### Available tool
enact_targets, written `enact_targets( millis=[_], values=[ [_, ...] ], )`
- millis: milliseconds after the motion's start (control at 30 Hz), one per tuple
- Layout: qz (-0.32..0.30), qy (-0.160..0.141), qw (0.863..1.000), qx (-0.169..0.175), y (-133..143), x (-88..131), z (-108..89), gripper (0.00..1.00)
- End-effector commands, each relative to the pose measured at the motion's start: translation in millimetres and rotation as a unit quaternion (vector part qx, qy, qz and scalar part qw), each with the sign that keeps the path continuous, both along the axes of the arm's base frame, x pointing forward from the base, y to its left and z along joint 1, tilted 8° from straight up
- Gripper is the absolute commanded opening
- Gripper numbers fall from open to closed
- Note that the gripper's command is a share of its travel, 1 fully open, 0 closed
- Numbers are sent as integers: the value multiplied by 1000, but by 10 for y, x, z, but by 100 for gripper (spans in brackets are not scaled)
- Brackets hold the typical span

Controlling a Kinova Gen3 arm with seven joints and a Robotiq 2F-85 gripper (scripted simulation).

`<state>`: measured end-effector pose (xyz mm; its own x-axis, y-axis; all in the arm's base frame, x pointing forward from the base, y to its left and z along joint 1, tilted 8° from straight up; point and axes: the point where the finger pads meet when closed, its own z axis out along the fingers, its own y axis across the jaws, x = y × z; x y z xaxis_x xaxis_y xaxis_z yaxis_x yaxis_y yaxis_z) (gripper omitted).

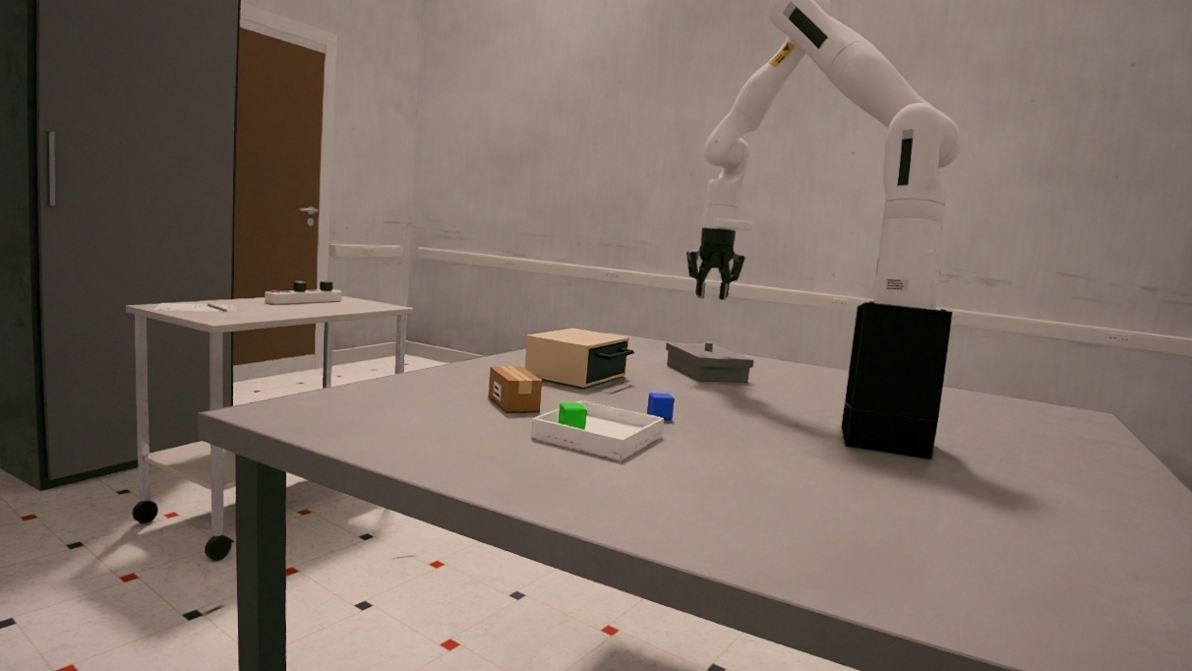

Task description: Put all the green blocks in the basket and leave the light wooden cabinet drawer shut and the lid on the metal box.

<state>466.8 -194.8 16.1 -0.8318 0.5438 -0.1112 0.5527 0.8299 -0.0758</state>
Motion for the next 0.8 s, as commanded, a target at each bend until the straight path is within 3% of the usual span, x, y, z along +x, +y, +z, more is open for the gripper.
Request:
enact_targets(
  millis=[0, 267, 300, 767],
  values=[
    [0, -1, 1000, 0, -55, -19, 15, 58],
    [0, -1, 1000, 0, -62, -23, 16, 58],
    [0, -1, 1000, 0, -62, -23, 16, 48],
    [0, -1, 1000, 0, -62, -23, 16, 48]
  ],
)
